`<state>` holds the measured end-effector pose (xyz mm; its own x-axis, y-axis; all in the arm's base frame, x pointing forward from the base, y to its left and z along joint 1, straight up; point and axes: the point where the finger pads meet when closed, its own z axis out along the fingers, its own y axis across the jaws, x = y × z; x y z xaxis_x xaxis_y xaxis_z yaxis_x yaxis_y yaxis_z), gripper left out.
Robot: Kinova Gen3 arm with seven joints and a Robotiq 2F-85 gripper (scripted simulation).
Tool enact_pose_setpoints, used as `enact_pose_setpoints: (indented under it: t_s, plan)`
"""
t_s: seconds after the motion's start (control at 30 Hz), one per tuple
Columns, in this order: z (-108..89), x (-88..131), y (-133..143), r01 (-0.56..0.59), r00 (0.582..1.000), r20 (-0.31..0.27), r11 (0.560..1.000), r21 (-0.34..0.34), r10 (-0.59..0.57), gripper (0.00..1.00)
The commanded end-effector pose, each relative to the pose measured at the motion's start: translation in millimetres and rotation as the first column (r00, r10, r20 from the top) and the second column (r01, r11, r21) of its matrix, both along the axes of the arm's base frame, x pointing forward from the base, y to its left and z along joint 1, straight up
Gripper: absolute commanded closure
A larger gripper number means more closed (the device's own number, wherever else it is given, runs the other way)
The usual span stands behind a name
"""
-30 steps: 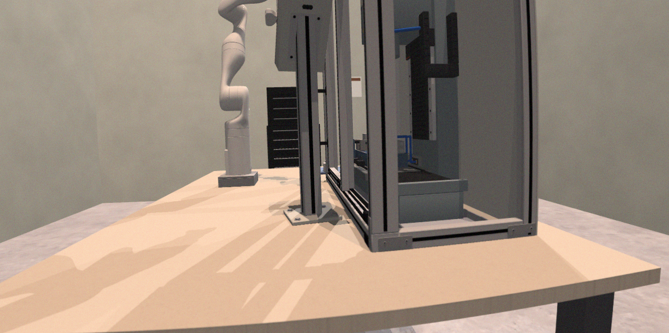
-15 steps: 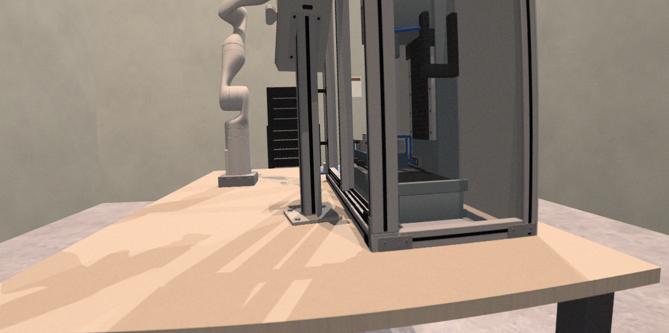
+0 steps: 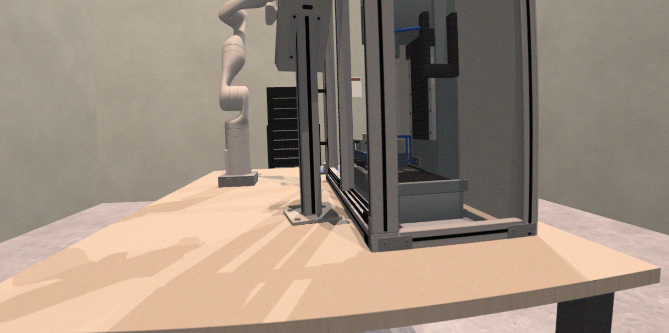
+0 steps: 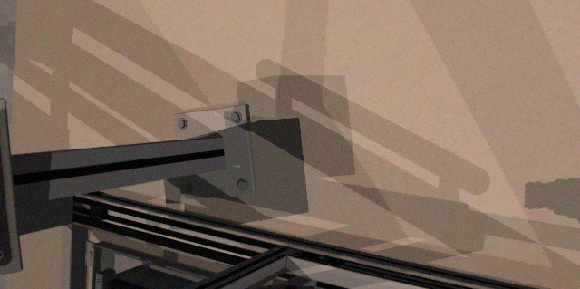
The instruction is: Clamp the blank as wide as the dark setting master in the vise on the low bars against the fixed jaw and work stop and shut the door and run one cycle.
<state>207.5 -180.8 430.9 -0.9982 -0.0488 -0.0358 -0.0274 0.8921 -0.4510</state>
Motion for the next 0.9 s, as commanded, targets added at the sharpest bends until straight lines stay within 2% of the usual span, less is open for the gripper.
enact_pose_setpoints:
  t_s: [0.0, 0.03, 0.43, 0.6, 0.87]
  plan:
    - [9.6, 1.6, -28.8, -0.027, 1.000, 0.005, 0.990, -0.140, 0.028, 0.90]
    - [12.6, 2.3, -38.3, -0.035, 0.999, 0.006, 0.982, -0.185, 0.036, 0.90]
    - [12.6, 2.3, -38.3, -0.035, 0.999, 0.006, 0.982, -0.185, 0.036, 0.90]
    - [27.2, 5.6, -84.1, -0.067, 0.997, 0.006, 0.919, -0.388, 0.076, 0.90]
    - [27.2, 5.6, -84.1, -0.067, 0.997, 0.006, 0.919, -0.388, 0.076, 0.90]
